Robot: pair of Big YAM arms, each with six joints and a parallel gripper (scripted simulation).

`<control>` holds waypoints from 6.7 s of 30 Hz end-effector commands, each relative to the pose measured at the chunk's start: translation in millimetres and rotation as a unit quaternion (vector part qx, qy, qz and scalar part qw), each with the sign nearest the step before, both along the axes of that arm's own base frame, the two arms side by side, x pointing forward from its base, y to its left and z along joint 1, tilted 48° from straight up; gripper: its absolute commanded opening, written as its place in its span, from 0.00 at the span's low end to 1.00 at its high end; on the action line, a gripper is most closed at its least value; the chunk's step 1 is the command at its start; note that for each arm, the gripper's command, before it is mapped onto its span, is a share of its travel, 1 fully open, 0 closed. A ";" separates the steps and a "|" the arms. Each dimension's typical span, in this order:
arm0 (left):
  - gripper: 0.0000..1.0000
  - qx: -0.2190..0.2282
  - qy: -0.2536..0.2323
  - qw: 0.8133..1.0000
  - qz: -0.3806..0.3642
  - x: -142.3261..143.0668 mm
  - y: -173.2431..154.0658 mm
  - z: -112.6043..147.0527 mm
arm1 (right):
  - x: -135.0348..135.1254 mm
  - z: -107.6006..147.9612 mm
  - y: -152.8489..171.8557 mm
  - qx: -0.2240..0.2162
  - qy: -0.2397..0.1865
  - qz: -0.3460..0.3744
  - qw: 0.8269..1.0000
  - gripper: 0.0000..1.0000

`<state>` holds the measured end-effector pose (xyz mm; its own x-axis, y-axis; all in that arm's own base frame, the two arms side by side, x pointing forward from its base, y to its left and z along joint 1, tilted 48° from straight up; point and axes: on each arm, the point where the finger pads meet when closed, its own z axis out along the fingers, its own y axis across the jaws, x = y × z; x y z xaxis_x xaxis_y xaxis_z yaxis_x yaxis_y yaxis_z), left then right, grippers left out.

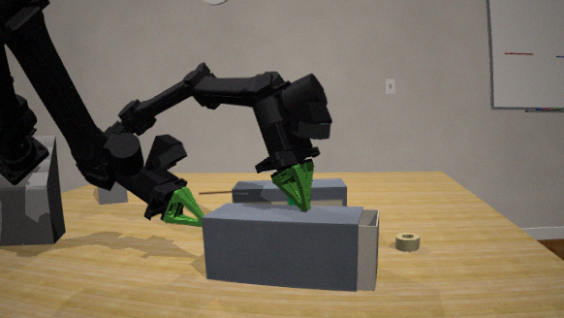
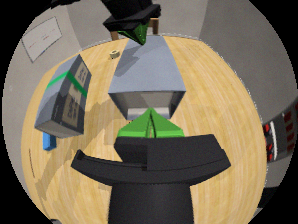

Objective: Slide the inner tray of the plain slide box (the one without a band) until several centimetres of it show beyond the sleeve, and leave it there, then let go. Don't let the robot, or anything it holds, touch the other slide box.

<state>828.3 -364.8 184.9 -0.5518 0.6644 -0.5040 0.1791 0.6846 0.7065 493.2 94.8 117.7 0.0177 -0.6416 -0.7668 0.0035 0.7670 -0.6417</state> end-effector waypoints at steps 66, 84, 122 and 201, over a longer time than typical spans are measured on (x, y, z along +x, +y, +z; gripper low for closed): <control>0.00 0.022 0.029 0.999 0.031 19.1 40.6 -48.2 | -9.4 3.6 -0.4 0.000 -0.005 0.000 1.000 0.00; 0.00 0.022 0.029 0.999 0.031 19.1 40.6 -48.2 | -9.4 3.6 -0.4 0.000 -0.005 0.000 1.000 0.00; 0.00 0.022 0.029 0.999 0.031 19.1 40.6 -48.2 | -9.4 3.6 -0.4 0.000 -0.005 0.000 1.000 0.00; 0.00 0.022 0.029 0.999 0.031 19.1 40.6 -48.2 | -9.4 3.6 -0.4 0.000 -0.005 0.000 1.000 0.00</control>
<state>828.3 -364.8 184.9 -0.5518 0.6644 -0.5040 0.1791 0.6846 0.7065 484.4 95.7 118.8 0.0210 -0.6410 -0.7673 0.0031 0.7675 -0.6411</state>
